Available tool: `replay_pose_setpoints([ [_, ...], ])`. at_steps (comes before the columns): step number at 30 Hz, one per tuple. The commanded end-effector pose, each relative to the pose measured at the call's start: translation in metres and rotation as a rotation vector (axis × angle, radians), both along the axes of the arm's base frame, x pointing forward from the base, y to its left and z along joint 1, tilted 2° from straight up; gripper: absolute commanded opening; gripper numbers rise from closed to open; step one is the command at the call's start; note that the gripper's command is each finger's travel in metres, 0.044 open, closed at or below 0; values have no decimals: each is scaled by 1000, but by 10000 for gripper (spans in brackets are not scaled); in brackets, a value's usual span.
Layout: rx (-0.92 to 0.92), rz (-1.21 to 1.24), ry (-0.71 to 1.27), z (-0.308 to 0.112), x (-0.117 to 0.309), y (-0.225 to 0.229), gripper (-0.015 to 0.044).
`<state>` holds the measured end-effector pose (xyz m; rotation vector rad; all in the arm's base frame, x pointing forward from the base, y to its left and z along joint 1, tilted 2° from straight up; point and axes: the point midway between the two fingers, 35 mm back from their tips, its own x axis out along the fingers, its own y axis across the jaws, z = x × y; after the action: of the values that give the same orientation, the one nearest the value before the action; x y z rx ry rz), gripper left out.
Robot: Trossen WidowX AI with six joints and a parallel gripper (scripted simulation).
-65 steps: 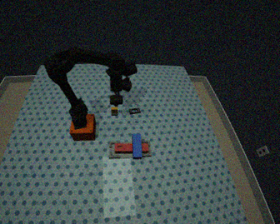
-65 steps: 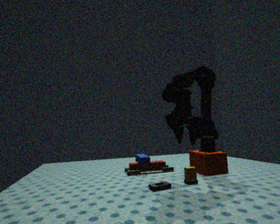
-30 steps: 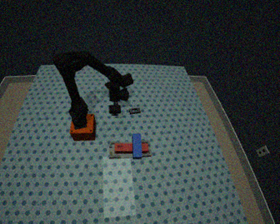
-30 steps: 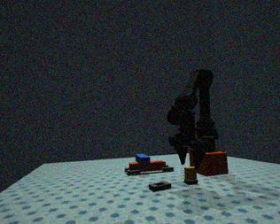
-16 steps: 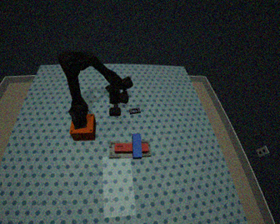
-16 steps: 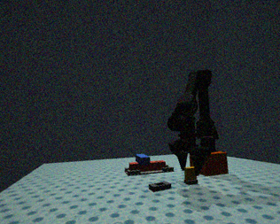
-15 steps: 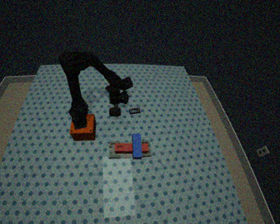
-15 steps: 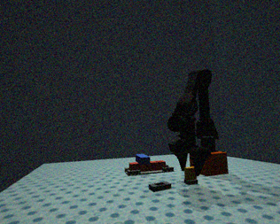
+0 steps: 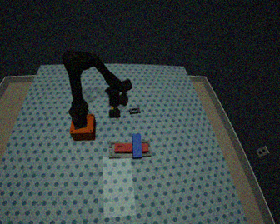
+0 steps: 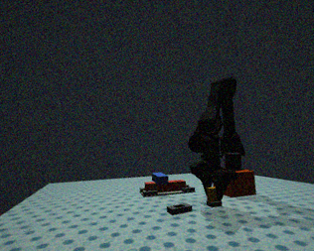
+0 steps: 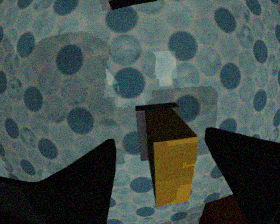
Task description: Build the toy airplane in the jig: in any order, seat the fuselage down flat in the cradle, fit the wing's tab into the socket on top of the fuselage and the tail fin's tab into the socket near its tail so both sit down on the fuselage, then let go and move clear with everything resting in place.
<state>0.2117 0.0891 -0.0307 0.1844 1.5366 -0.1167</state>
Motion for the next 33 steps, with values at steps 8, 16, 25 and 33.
replay_pose_setpoints([
  [8,3,-6,7,-2,-1,0,40],
  [16,3,-6,7,-2,-1,0,0],
  [25,0,-7,12,14,2,1,0],
  [33,1,-18,7,38,7,1,0],
])
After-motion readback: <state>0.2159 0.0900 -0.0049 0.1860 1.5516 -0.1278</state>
